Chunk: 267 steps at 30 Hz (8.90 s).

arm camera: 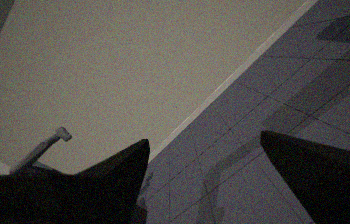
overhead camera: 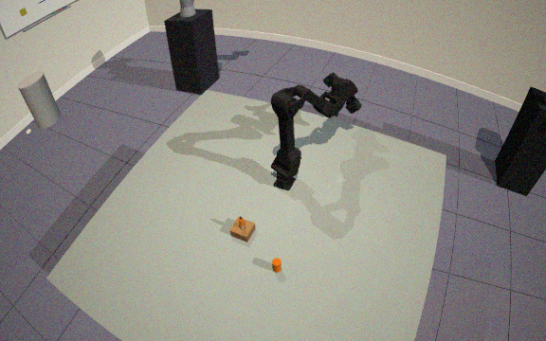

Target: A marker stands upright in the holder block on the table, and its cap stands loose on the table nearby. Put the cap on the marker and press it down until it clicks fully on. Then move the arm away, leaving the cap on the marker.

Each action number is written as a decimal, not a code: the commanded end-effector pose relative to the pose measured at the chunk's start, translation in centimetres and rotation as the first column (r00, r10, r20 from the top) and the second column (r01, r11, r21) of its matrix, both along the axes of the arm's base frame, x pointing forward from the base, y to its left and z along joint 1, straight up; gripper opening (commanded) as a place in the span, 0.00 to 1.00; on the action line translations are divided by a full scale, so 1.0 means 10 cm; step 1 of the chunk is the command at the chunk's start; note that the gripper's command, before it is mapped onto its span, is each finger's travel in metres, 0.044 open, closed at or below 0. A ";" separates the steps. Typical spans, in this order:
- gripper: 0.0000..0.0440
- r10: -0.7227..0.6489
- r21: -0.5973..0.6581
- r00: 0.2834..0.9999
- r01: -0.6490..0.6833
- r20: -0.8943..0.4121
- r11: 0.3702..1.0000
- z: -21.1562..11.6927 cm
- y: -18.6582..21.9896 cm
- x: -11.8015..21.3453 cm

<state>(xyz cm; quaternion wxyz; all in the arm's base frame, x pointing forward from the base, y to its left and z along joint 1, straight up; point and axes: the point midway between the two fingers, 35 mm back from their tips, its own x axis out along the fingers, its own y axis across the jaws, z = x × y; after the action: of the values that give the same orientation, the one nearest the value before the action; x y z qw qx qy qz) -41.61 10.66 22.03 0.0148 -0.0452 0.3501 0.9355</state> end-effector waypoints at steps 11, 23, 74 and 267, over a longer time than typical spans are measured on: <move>0.52 -0.073 -0.023 0.994 0.075 0.078 0.997 -0.03 0.27 0.10; 0.60 -0.145 -0.060 0.975 0.157 0.169 0.986 -0.02 0.54 0.25; 0.73 -0.398 -0.169 0.775 0.532 0.490 0.829 0.12 1.52 1.24; 0.75 -0.194 -0.096 -0.035 0.776 0.980 -0.623 -0.37 1.61 6.88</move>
<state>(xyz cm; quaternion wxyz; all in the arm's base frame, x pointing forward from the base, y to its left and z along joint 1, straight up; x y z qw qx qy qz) 26.39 27.32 18.32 0.6947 -0.0181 0.7102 0.1126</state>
